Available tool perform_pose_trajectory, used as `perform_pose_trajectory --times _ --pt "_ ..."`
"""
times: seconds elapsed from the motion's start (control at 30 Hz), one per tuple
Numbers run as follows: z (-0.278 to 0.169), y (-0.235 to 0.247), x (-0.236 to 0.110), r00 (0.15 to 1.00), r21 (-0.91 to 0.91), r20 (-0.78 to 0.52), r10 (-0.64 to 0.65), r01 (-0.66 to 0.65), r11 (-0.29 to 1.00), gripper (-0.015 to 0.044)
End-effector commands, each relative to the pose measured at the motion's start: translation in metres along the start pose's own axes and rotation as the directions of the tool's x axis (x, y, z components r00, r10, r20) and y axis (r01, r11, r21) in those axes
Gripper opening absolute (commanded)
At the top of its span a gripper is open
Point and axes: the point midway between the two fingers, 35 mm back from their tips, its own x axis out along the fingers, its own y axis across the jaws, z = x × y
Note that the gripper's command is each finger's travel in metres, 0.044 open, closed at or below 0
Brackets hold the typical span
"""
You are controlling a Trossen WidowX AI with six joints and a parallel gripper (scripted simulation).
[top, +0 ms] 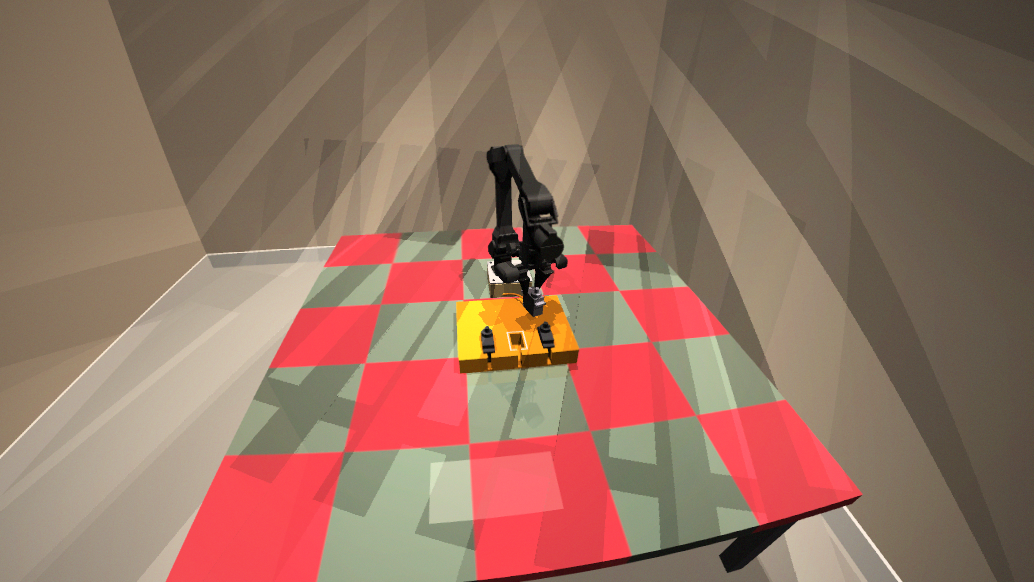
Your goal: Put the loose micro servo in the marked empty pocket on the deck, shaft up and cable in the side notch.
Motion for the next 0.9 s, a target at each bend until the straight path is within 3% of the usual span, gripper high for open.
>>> perform_pose_trajectory --times 0.0,0.57,0.87 --pt "-0.005 0.002 -0.002 1.000 -0.005 -0.008 -0.001 0.001 1.000 0.0000" --pt "0.012 0.050 -0.001 1.000 -0.011 -0.007 0.003 -0.003 1.000 0.0000" --pt "0.012 0.050 -0.001 1.000 -0.260 -0.007 0.003 -0.005 0.966 0.0000"
